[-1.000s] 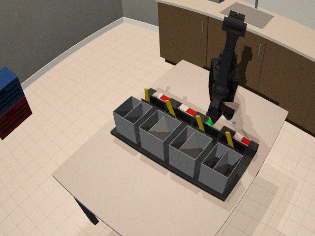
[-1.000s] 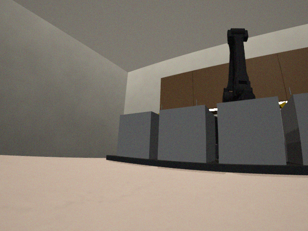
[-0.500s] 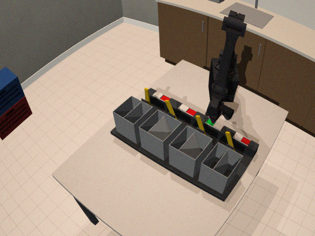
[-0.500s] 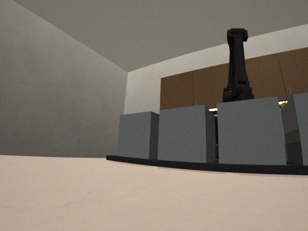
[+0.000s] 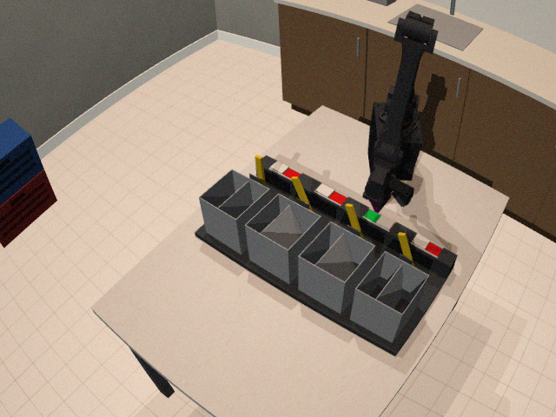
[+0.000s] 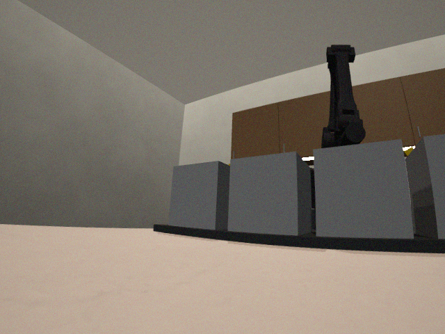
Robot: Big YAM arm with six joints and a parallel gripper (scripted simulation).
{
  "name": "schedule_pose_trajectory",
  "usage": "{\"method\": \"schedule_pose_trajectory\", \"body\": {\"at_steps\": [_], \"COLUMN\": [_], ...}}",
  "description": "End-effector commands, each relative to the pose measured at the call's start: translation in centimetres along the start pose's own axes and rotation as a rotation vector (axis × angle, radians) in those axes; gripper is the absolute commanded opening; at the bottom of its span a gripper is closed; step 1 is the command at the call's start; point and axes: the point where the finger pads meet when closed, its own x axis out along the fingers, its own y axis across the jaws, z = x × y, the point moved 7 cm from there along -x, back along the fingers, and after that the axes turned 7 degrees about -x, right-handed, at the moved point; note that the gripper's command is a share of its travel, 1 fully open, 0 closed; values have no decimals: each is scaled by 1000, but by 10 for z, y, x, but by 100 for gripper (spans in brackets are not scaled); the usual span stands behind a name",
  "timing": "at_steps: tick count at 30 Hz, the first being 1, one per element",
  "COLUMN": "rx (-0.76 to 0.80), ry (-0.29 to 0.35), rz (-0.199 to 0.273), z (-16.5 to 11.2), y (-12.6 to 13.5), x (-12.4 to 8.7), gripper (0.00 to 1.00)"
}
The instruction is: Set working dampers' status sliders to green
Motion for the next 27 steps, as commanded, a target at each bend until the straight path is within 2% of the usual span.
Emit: {"method": "schedule_pose_trajectory", "body": {"at_steps": [1, 7, 8, 11, 12, 20, 24, 27], "rx": [-4, -6, -3, -2, -8, -7, -2, -2], "ry": [-1, -2, 1, 2, -5, -4, 0, 0], "rz": [-8, -11, 12, 17, -28, -22, 2, 2], "z": [-2, -1, -2, -2, 0, -1, -15, -30], "y": [-1, -3, 1, 2, -6, -5, 3, 4], "x": [-13, -20, -14, -13, -19, -18, -12, -12], "gripper": [0, 0, 0, 0, 0, 0, 0, 0]}}
